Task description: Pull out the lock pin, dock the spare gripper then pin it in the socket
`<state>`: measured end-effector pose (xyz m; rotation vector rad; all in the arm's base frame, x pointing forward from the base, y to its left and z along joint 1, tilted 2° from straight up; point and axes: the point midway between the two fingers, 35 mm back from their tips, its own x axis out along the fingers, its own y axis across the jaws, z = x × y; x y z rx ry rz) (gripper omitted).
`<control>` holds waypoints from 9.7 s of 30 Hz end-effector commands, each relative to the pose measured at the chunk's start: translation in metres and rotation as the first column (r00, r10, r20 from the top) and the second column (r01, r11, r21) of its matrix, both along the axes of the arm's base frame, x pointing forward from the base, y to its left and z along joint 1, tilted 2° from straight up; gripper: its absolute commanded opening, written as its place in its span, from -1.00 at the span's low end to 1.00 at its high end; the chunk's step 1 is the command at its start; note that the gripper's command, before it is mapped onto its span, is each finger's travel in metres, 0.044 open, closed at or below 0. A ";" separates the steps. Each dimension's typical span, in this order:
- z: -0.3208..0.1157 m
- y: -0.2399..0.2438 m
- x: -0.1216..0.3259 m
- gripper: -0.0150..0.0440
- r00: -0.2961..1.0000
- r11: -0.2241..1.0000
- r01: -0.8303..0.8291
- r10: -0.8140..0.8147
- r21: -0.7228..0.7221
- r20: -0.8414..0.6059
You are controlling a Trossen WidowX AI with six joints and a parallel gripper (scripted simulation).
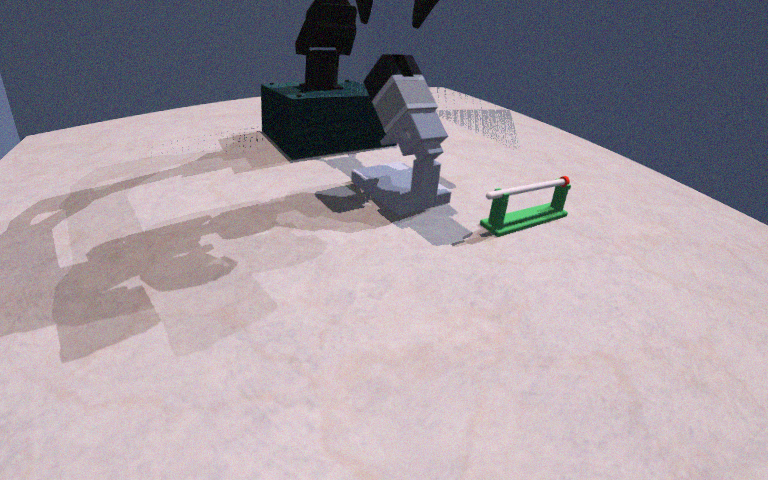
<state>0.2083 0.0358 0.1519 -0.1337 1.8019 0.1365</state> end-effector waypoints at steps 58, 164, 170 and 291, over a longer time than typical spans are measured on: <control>-0.097 0.122 0.175 0.12 0.044 0.045 -0.998 0.999 -0.035 0.021; -0.128 0.128 0.171 -0.49 0.044 0.045 -0.998 0.999 -0.032 0.024; -0.127 0.128 0.171 -0.46 0.030 0.031 -0.999 0.999 -0.033 0.026; -0.154 0.088 0.070 -0.49 -0.027 -0.027 -0.999 0.999 -0.022 0.032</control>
